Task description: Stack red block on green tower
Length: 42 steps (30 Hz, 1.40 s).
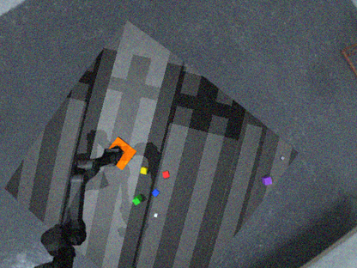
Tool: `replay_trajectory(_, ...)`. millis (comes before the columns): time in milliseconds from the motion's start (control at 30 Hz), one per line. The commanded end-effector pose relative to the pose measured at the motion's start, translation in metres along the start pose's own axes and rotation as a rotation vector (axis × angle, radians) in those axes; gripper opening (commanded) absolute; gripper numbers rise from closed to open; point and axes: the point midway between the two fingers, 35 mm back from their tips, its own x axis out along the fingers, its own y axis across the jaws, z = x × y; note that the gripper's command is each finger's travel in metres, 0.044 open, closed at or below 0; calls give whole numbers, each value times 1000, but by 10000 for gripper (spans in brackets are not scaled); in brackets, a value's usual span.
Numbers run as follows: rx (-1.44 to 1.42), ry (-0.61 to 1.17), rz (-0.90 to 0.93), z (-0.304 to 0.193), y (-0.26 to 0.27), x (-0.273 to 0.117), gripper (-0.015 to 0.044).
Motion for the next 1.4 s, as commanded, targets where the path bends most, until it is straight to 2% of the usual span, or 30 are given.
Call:
replay_trajectory(0,4,4,0,-1,0,0,426)
replay_trajectory(100,59,60,-4,-20,6,0,440)
replay_trajectory(333,296,348,-4,-110,50,-16,440)
replay_trajectory(633,520,715,11,-200,128,-63,440)
replay_trajectory(1000,738,1292,0,-275,242,-181,440)
replay_trajectory(1367,718,1908,-14,-275,331,-339,440)
